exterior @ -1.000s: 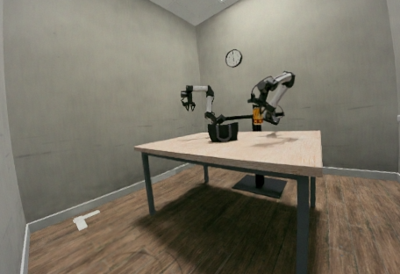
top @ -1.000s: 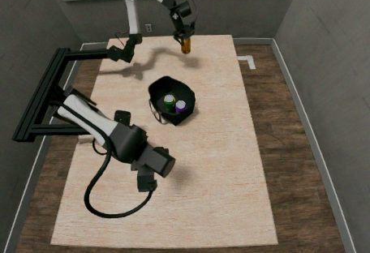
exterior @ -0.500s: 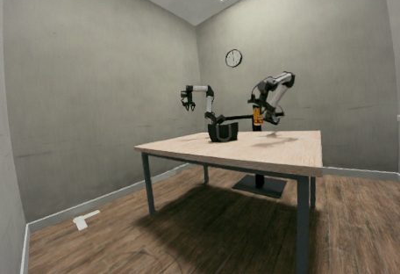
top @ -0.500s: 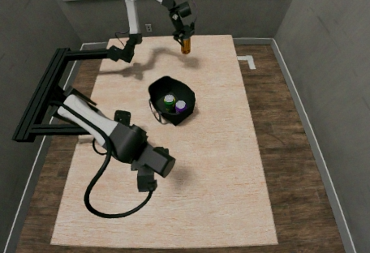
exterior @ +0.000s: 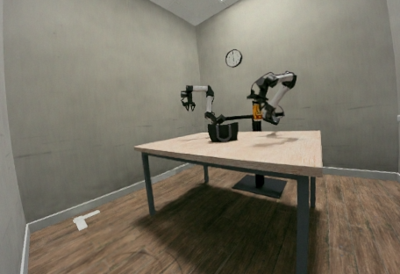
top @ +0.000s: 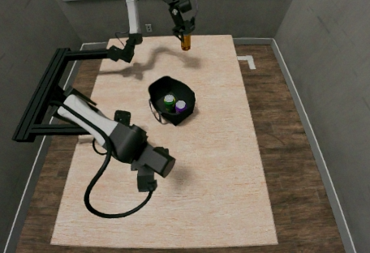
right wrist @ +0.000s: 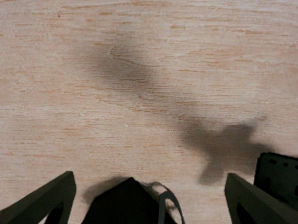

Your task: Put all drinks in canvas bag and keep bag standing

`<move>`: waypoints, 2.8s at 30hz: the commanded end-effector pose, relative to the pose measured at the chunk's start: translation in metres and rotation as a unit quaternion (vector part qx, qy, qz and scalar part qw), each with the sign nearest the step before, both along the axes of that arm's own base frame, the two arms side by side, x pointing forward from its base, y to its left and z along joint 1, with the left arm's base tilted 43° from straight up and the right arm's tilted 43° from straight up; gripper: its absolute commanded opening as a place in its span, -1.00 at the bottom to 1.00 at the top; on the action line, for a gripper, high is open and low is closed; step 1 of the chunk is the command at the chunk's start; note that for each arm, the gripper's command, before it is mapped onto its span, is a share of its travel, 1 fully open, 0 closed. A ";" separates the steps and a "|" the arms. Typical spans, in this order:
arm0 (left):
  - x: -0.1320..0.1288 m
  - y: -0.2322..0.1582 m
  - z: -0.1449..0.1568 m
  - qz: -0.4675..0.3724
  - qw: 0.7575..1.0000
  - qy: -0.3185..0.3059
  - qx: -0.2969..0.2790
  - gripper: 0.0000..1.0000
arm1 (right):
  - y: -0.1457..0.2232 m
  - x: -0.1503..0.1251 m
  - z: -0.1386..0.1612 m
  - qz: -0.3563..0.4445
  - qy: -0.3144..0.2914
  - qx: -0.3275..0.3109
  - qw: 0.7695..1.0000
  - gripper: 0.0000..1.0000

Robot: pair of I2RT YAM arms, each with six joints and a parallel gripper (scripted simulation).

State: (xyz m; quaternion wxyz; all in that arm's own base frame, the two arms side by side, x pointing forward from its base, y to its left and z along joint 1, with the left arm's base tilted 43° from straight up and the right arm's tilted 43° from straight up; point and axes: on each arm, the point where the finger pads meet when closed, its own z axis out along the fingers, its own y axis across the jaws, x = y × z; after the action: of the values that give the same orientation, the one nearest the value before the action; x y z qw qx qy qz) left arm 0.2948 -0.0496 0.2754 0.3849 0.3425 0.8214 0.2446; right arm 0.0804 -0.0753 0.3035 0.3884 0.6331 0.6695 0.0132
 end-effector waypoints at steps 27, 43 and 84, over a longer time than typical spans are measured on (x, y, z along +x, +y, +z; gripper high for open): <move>-0.009 -0.007 0.020 -0.006 0.999 -0.026 -0.021 0.40 | 0.002 -0.005 0.009 -0.002 -0.018 -0.010 1.000 0.73; -0.012 -0.043 -0.006 0.003 0.999 -0.024 -0.022 0.40 | 0.002 -0.005 0.009 -0.002 -0.018 -0.010 1.000 0.73; -0.033 -0.117 -0.063 -0.004 0.999 -0.020 -0.030 0.40 | 0.002 -0.005 0.009 -0.002 -0.018 -0.010 1.000 0.73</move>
State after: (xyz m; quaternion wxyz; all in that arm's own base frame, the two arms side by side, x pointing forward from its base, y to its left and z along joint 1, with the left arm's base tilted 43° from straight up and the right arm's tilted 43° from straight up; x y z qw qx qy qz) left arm 0.2617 -0.1491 0.2108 0.3846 0.3456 0.8208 0.2428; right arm 0.0804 -0.0753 0.3035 0.3884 0.6331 0.6695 0.0132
